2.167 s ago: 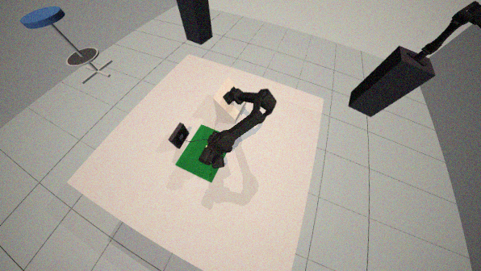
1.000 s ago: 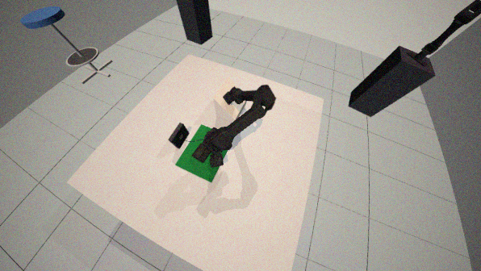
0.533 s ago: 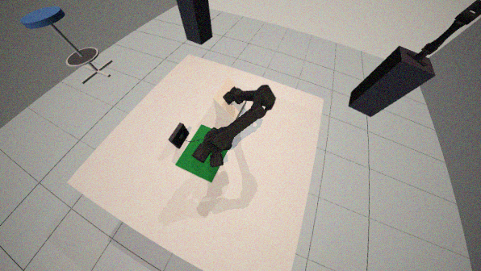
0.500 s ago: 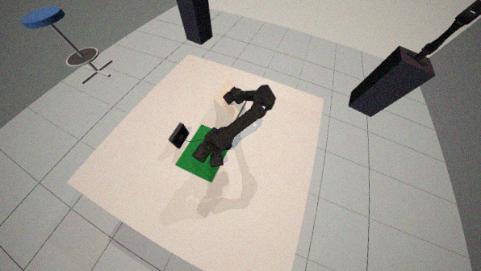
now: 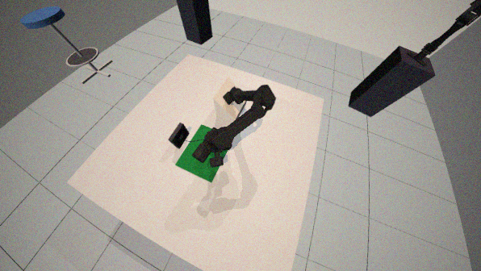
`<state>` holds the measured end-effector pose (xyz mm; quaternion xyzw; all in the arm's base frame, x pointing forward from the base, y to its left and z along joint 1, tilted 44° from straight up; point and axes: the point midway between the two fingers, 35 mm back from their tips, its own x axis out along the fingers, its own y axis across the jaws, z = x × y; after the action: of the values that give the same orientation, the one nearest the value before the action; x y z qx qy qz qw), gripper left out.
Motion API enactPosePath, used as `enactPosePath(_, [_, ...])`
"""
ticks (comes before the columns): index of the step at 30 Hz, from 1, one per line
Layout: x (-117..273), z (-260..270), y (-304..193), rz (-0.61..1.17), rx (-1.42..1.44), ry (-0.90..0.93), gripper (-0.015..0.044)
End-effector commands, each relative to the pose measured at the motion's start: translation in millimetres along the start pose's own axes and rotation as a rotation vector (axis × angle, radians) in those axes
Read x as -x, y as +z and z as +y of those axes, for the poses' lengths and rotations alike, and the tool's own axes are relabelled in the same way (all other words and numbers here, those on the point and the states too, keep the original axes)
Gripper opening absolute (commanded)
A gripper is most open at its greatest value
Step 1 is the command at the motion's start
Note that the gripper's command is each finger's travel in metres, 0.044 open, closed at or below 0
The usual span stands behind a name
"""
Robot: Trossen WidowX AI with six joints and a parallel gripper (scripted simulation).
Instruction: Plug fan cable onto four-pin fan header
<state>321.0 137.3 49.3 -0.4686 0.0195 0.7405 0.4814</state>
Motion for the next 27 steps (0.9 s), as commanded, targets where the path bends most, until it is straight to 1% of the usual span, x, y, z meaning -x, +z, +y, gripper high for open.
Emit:
enactPosePath(1, [-0.3,0.1,-0.3,0.001,-0.004,0.0,0.044])
enactPosePath(17, [0.0,0.0,0.0,0.0,0.0,0.0,0.044])
enactPosePath(19, [0.5,-5.1,0.9,0.054,0.013,0.008,0.0388])
enactPosePath(21, [4.2,-20.4,4.1,0.191,0.04,0.007,0.0335])
enactPosePath(22, [5.9,-25.7,5.4,0.232,0.047,-0.001,0.0309])
enactPosePath(26, [6.6,-27.5,5.9,0.245,0.049,-0.004,0.021])
enactPosePath(27, [6.6,-27.5,5.9,0.245,0.049,-0.004,0.021])
